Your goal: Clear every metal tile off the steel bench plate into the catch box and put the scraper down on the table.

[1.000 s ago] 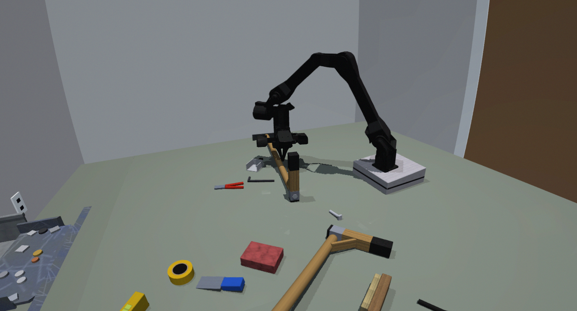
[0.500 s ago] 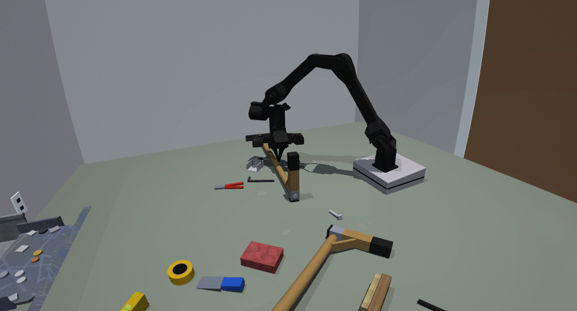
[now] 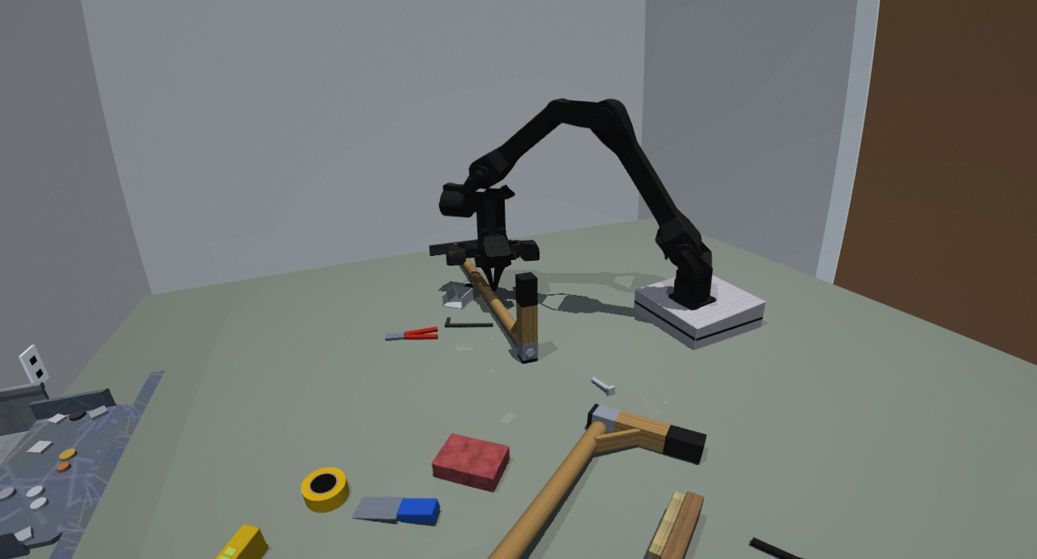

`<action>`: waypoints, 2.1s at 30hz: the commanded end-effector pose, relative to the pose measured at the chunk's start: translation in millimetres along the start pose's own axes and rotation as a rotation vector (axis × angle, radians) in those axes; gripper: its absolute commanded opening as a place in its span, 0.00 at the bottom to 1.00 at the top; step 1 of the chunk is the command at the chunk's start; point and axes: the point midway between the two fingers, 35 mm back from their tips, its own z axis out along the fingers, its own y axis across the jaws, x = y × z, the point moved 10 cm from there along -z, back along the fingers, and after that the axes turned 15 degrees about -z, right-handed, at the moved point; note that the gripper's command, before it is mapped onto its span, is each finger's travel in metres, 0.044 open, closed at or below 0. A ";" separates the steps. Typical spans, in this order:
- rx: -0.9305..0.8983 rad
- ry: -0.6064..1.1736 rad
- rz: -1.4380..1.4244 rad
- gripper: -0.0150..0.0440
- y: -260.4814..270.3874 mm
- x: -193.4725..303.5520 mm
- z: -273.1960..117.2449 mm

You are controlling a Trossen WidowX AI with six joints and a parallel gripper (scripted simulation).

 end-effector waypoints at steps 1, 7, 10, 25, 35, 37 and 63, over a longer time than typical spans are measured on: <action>0.000 0.001 0.002 0.25 -5.9 0.8 3.0; 0.001 0.001 0.002 0.25 -11.7 1.4 3.4; 0.001 0.001 0.002 0.25 -14.6 1.7 3.6; 0.005 0.007 0.006 0.25 -16.1 3.3 -33.1; 0.005 0.007 0.005 0.25 -15.2 2.5 -70.3; 0.004 0.006 0.004 0.25 -14.7 2.0 -77.5; -0.003 0.001 -0.195 0.25 28.7 -3.8 -150.8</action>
